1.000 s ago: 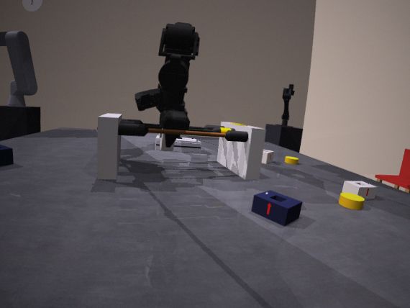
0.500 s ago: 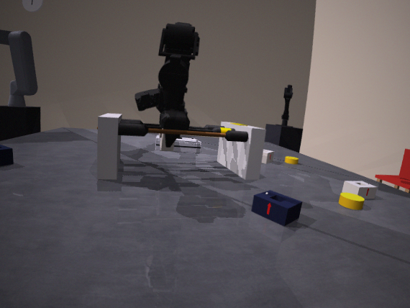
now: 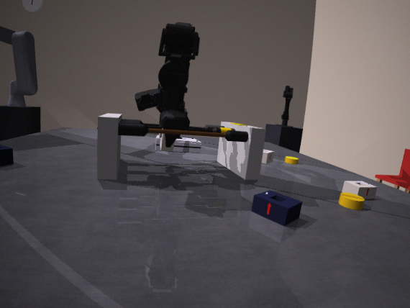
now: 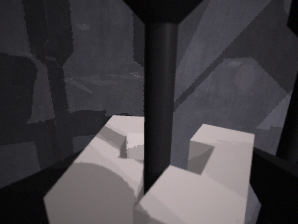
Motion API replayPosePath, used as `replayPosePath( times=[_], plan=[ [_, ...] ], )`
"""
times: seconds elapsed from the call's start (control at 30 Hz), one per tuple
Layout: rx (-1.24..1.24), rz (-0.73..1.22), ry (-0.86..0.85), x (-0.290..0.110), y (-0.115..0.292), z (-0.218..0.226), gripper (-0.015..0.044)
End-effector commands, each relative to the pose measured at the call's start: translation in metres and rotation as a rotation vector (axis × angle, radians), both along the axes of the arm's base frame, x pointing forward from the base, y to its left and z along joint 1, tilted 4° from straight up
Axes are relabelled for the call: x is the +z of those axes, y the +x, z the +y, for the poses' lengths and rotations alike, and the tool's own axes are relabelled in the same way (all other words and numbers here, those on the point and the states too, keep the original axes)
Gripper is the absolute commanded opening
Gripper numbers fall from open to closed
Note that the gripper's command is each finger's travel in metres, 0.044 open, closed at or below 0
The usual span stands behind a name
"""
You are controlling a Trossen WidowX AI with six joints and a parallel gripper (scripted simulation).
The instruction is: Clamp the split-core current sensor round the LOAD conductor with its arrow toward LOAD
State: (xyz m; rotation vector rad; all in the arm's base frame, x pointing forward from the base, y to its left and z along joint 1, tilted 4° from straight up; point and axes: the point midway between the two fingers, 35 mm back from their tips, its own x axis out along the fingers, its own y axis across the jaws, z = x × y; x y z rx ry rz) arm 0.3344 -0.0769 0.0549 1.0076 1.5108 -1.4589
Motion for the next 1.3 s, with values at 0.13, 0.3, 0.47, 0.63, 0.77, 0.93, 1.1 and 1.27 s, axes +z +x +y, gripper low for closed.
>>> replayPosePath(
  times=[0.13,0.3,0.47,0.63,0.77,0.93,1.1,1.27],
  plan=[
    [-0.007,-0.122,0.003,0.005,0.001,0.000,0.0000],
    [-0.010,-0.272,0.005,0.011,0.001,-0.001,0.0000],
    [-0.010,-0.347,0.004,0.015,0.001,-0.001,0.0000],
    [-0.010,-0.309,0.005,0.011,0.001,0.000,0.0000],
    [-0.010,-0.309,0.005,0.011,0.001,0.000,0.0000],
    [-0.010,-0.318,0.005,0.011,0.001,0.000,0.0000],
    [-0.013,-0.385,0.007,0.010,0.004,0.000,0.0000],
    [-0.015,-0.452,0.009,0.010,0.007,0.000,0.0000]
  ],
)
